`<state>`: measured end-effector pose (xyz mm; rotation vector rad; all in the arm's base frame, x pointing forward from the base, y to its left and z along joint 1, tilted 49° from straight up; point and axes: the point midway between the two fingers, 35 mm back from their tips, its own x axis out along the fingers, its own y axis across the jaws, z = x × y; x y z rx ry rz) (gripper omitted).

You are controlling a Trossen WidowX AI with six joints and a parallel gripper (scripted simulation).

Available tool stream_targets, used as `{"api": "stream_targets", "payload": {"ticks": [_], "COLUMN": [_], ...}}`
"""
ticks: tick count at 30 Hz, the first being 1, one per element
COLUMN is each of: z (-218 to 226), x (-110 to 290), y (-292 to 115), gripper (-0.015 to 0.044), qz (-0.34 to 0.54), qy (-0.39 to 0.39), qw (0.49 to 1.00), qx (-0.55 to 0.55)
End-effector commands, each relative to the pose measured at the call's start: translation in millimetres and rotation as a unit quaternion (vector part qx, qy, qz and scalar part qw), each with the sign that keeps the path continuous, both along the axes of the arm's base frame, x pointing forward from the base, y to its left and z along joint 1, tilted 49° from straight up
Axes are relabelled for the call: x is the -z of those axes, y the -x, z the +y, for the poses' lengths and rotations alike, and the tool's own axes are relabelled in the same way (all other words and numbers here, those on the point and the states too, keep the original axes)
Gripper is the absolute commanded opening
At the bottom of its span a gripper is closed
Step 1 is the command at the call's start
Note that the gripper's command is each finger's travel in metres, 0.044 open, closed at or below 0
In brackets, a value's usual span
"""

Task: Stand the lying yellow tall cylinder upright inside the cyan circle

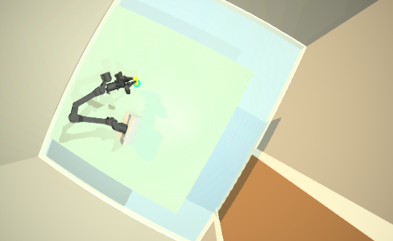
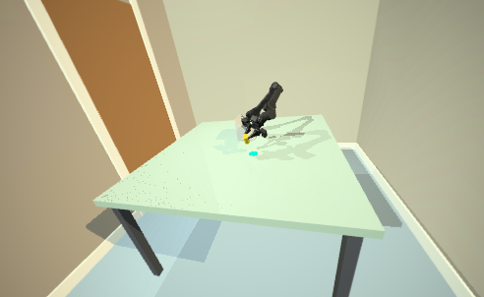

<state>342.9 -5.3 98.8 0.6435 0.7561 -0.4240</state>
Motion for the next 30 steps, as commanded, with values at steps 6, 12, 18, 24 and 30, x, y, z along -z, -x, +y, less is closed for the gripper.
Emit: {"api": "stream_targets", "payload": {"ticks": [6,12,18,24,30], "z": [-0.3,0.0,0.3,0.5,0.7], "x": [-2.3,-5.1,-7.9,-10.9,-13.9], "y": [2.5,3.7,5.2,6.8,8.8], "gripper": [0.0105,0.0105,0.0105,0.0105,0.0105], "qz": [-0.025,-0.044,-0.063,-0.083,-0.102], "qy": [0.003,0.004,0.005,0.004,0.003], "qw": [0.999,0.999,0.997,0.995,0.992], "qx": [0.02,0.032,0.044,0.056,0.068]}}
